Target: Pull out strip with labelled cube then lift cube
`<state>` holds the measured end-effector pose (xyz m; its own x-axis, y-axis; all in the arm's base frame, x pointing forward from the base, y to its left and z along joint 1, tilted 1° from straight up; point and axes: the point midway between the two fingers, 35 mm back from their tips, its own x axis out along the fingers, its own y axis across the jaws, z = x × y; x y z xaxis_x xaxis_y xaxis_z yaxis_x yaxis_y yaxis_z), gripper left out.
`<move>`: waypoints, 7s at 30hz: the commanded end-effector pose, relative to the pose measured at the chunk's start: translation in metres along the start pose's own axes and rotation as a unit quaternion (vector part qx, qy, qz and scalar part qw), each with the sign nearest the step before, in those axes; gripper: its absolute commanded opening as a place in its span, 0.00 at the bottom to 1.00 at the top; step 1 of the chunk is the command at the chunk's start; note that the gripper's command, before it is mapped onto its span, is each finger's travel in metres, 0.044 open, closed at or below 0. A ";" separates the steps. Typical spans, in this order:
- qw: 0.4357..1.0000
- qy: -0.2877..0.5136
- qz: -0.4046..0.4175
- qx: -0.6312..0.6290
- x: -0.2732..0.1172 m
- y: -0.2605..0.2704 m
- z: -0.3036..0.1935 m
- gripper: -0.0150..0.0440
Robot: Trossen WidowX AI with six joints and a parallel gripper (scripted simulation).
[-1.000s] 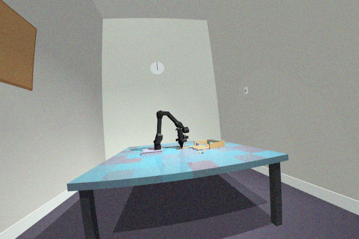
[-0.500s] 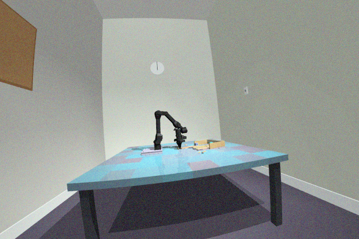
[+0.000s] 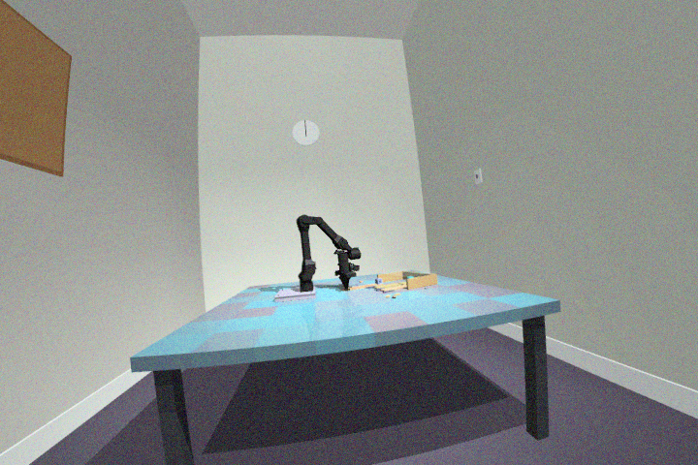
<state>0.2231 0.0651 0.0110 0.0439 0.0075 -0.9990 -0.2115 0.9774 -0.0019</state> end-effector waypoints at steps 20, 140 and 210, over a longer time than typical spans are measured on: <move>1.000 0.018 0.001 0.003 0.005 0.000 -0.030 0.25; 0.999 0.009 0.002 -0.038 -0.040 0.006 0.191 0.68; 0.999 0.012 0.002 -0.038 -0.051 0.001 0.112 0.25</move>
<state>0.3414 0.0912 0.0667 0.0228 0.0005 -0.9997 -0.2823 0.9593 -0.0059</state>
